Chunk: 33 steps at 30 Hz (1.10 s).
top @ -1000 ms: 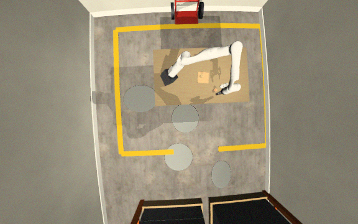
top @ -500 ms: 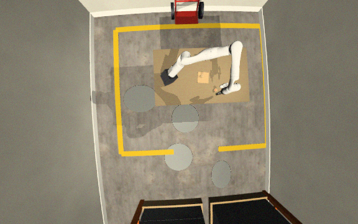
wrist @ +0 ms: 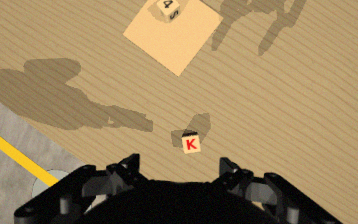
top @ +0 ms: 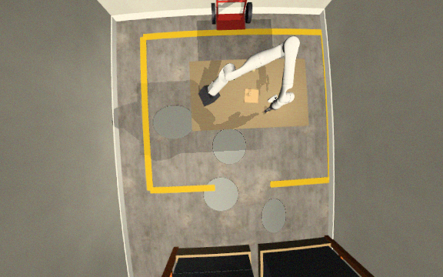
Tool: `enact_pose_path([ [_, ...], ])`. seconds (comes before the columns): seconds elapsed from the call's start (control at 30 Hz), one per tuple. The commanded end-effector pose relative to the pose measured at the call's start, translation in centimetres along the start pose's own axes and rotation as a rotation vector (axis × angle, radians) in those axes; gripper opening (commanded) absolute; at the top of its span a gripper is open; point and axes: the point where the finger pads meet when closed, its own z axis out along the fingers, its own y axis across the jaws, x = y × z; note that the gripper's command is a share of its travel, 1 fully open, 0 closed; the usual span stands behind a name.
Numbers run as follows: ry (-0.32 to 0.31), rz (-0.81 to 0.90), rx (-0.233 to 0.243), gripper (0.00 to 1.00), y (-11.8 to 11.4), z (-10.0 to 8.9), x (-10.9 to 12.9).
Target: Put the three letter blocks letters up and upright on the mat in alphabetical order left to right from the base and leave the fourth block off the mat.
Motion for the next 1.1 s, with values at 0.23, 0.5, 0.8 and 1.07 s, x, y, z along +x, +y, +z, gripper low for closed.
enact_pose_path([
  [0.23, 0.018, -0.335, -0.035, 1.00, 0.5, -2.2, 12.8],
  [0.5, 0.031, -0.538, -0.047, 1.00, -1.6, -2.8, 18.8],
  [0.8, 0.041, -0.713, -0.067, 1.00, -3.6, -3.3, 23.2],
  [1.07, 0.041, -0.721, -0.068, 1.00, -3.7, -3.3, 23.4],
])
